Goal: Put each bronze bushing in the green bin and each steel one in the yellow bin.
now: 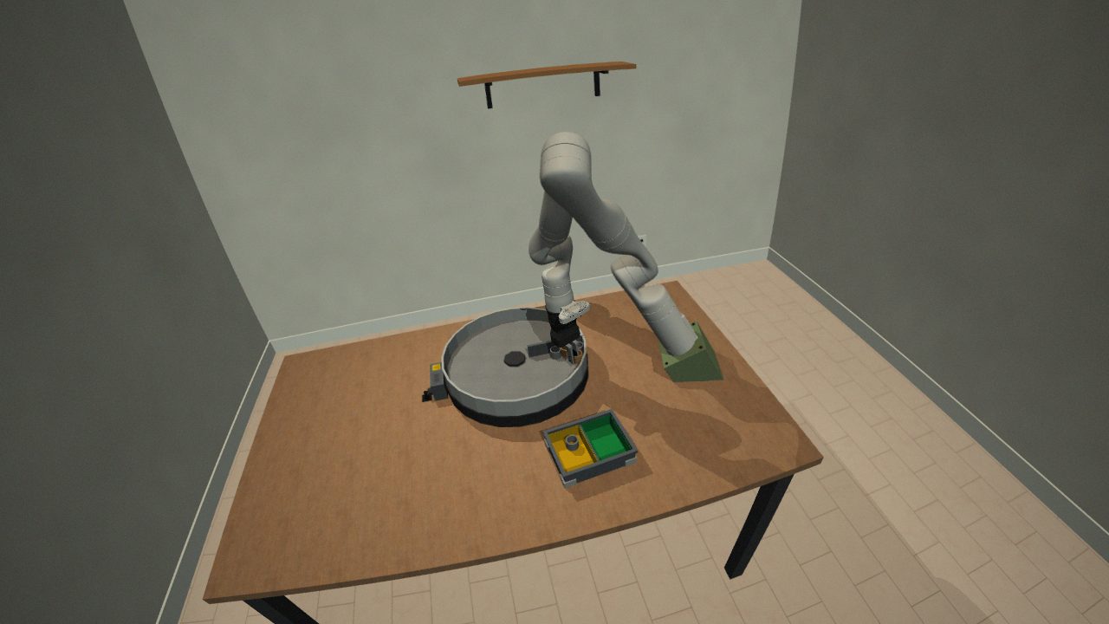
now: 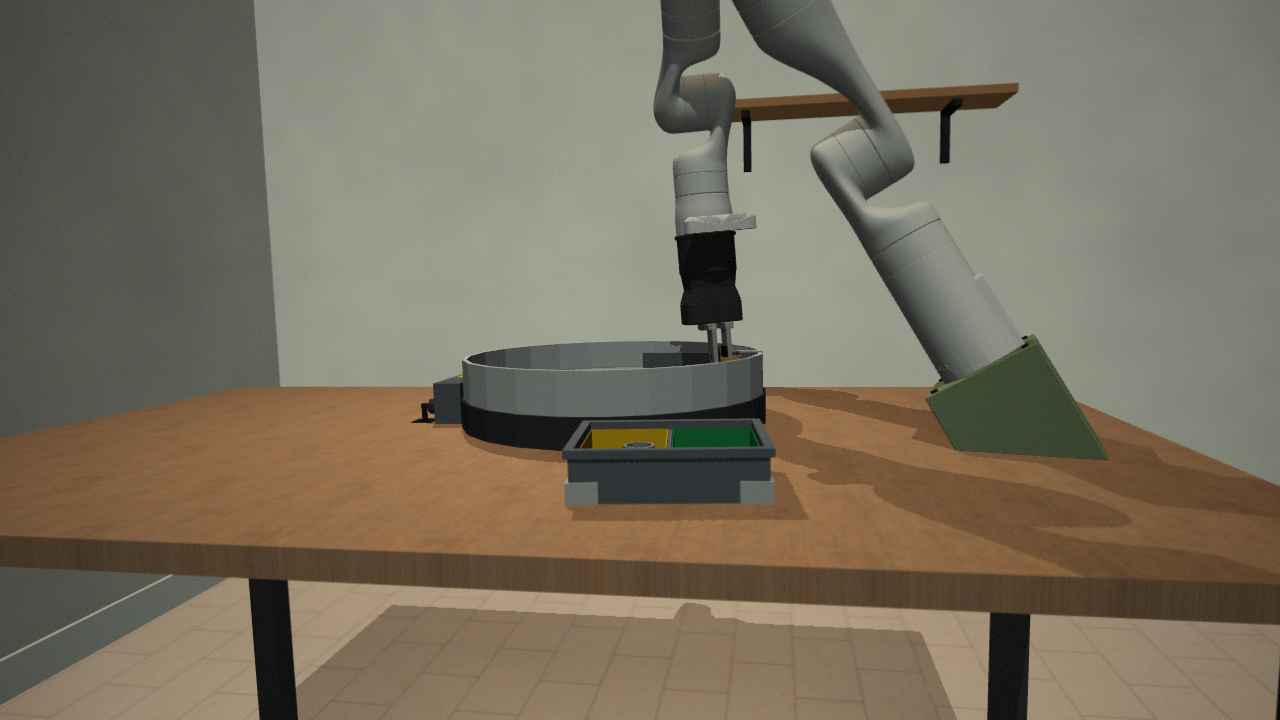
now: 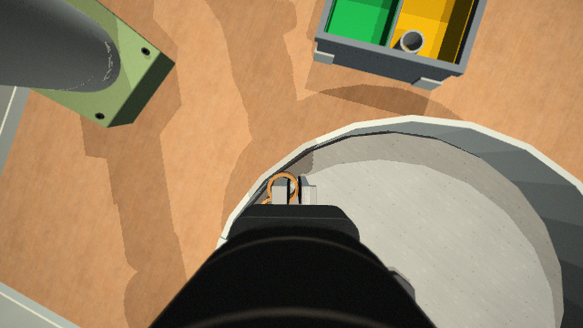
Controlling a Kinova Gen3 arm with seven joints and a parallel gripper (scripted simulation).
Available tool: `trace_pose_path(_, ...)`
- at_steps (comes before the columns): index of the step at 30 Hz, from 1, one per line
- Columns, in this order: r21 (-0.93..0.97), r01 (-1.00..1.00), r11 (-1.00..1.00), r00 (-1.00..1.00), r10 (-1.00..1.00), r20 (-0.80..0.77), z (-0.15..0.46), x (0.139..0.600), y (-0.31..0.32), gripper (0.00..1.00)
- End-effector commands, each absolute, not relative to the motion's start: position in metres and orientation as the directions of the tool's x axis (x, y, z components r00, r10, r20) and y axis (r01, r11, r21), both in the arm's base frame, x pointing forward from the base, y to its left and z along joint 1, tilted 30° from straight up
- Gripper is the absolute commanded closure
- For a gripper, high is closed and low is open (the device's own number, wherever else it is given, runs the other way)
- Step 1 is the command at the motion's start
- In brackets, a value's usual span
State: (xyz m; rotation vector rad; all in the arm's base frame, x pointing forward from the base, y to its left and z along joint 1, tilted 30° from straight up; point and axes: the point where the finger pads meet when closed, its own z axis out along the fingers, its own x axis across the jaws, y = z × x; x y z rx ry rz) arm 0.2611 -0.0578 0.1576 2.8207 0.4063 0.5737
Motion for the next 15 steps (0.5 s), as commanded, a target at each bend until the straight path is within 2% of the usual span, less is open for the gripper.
trace_pose_path(1, 0.312, 0.208, -0.927, 0.859, 0.326, 0.396, 0.1572, 0.2607, -0.0569, 1.00)
trace_pose_path(5, 0.289, 0.221, -0.932, 0.879, 0.318, 0.355, 0.1589, 0.2605, -0.0570, 1.00)
trace_pose_path(15, 0.312, 0.208, -0.927, 0.859, 0.326, 0.396, 0.1624, 0.2578, -0.0557, 1.00)
